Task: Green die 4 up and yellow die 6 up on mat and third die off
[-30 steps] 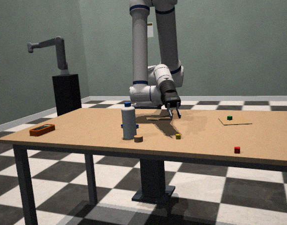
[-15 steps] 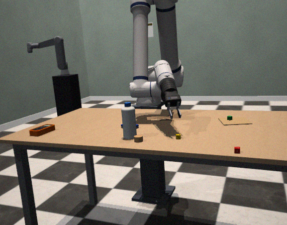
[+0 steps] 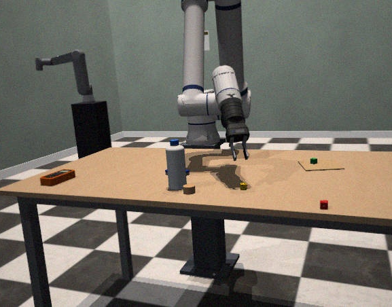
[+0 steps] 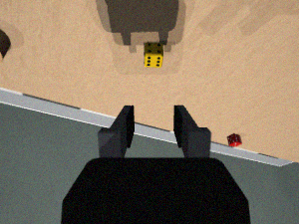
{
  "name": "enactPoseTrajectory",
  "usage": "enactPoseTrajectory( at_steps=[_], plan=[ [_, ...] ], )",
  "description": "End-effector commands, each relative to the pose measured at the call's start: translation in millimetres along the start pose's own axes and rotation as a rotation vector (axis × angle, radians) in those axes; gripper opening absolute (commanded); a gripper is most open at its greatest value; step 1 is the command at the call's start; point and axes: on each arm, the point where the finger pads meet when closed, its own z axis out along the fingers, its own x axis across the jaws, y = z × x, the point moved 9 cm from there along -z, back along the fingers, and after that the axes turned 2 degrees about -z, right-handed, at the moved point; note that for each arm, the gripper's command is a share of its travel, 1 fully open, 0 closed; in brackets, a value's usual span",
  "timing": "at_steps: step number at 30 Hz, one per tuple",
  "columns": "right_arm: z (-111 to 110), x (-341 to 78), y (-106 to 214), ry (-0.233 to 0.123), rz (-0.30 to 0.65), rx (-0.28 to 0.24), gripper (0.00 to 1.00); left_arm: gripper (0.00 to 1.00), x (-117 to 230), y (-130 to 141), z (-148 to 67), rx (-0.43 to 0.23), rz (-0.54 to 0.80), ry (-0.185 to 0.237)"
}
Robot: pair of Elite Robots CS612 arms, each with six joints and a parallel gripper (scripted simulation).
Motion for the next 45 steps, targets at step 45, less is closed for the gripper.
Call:
enactPoseTrajectory(
  at_steps=[45],
  plan=[
    [33,-4,111,0.027,-0.001,0.773,0.70,1.00,0,0,-1,-0.001,0.000,0.000]
  ],
)
